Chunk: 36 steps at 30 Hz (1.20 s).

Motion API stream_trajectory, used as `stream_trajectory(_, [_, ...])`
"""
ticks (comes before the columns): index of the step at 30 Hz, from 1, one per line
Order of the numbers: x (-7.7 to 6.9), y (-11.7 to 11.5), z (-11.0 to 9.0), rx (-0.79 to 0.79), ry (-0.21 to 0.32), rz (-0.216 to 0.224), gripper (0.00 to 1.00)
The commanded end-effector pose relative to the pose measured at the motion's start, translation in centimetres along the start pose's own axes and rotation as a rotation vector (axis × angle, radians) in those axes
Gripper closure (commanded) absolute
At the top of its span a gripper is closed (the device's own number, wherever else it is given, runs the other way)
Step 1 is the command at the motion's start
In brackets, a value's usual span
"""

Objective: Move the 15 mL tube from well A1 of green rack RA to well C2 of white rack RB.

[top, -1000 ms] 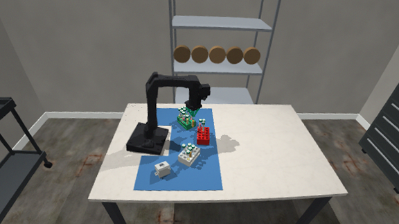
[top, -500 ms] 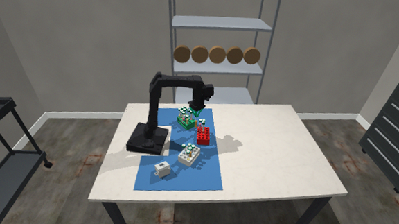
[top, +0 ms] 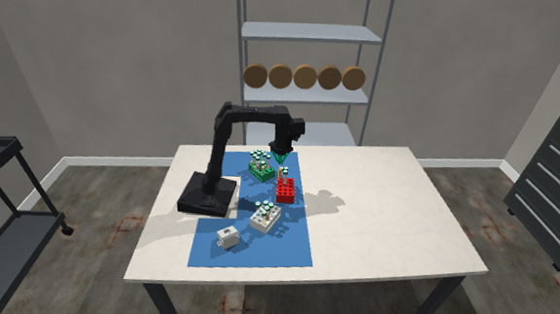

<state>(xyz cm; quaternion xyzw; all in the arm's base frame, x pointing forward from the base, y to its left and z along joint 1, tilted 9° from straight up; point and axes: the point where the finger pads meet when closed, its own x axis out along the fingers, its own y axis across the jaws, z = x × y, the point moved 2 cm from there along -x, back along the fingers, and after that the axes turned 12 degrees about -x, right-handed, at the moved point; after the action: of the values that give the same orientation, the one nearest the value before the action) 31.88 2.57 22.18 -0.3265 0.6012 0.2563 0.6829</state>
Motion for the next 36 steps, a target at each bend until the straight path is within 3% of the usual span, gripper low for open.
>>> stream_trajectory(1, [-0.7, -0.16, 0.19, -0.001, -0.019, -0.014, 1.0])
stream_trajectory(36, [-0.67, -0.46, 0.33, -0.001, -0.019, -0.014, 1.0])
